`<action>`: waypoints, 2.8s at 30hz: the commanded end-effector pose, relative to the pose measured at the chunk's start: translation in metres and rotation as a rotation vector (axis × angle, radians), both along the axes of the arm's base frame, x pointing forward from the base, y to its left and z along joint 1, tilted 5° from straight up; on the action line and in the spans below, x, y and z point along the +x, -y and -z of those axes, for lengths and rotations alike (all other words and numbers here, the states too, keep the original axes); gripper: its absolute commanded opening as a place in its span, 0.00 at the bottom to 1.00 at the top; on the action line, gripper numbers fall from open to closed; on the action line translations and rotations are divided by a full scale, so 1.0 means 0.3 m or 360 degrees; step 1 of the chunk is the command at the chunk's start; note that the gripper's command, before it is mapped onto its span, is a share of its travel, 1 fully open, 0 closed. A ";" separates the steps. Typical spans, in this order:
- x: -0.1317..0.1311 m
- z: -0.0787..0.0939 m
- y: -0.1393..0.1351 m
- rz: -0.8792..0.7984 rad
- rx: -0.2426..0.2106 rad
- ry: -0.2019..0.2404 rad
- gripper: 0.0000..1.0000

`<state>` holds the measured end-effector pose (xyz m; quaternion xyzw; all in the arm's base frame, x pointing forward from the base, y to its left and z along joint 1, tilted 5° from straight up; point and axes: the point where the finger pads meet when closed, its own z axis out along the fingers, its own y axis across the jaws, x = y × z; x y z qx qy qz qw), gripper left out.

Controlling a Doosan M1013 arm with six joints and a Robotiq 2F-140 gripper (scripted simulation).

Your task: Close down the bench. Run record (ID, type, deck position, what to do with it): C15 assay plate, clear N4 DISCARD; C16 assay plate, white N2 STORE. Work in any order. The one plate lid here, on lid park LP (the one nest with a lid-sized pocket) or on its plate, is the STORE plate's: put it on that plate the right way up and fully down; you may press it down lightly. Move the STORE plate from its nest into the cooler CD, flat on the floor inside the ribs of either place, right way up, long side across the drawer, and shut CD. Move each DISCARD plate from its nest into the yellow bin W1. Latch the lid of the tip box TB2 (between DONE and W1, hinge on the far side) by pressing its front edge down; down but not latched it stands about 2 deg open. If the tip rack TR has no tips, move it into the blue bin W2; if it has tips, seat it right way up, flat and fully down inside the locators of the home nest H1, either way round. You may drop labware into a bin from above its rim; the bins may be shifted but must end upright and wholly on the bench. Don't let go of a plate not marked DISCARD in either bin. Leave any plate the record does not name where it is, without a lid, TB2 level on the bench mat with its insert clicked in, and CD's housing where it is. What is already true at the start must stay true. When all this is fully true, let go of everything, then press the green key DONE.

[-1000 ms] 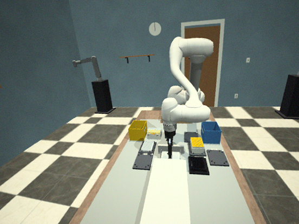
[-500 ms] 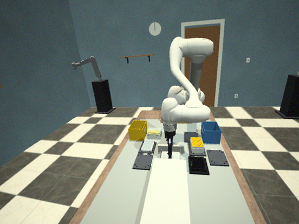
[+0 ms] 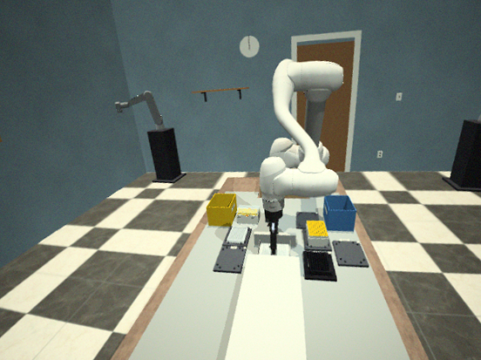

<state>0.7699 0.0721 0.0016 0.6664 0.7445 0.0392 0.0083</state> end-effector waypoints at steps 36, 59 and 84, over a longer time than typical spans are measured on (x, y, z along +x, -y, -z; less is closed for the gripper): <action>-0.002 0.002 0.000 0.0000 0.0000 -0.0002 0.00; -0.029 0.004 0.003 0.0000 0.0000 -0.0002 0.66; -0.043 -0.009 0.005 0.0000 0.0000 -0.0002 0.66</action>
